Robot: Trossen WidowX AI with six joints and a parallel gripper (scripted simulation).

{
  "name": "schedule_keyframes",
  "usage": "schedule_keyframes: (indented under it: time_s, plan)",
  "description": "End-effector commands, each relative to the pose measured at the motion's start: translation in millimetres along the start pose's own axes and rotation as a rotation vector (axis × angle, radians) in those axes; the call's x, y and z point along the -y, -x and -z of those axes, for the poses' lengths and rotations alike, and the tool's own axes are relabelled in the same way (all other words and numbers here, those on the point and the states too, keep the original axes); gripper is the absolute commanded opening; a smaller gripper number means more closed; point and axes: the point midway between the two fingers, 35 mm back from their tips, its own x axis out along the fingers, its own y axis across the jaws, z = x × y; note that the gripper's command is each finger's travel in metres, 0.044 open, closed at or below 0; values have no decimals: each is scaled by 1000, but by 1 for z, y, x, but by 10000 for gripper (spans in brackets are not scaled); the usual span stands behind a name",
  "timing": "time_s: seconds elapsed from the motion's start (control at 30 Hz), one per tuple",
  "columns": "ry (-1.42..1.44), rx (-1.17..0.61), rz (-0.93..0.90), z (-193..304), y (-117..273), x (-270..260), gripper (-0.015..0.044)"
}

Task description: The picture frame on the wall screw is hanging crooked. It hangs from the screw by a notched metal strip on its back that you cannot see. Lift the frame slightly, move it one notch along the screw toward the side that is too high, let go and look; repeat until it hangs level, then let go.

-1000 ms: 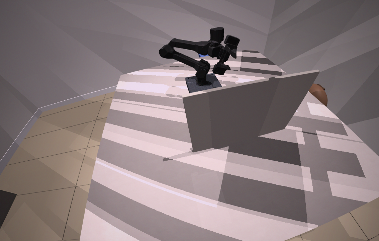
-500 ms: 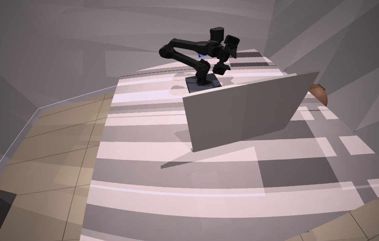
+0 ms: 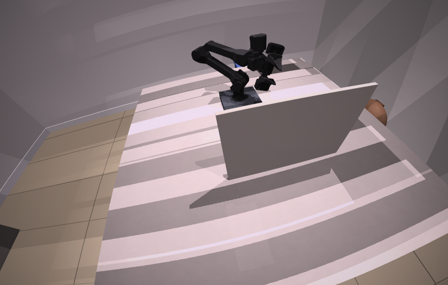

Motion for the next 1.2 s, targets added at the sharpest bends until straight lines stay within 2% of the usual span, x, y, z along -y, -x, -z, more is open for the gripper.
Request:
schedule_keyframes:
  time_s: [0.0, 0.2, 0.8, 1.17]
  plan:
    - [-66, 1, 12, 2, -26, 16, 260]
    - [-187, 3, 12, -11, -59, 39, 260]
    - [-191, 3, 12, -9, -61, 38, 260]
    - [-190, 4, 7, -9, -132, 38, 260]
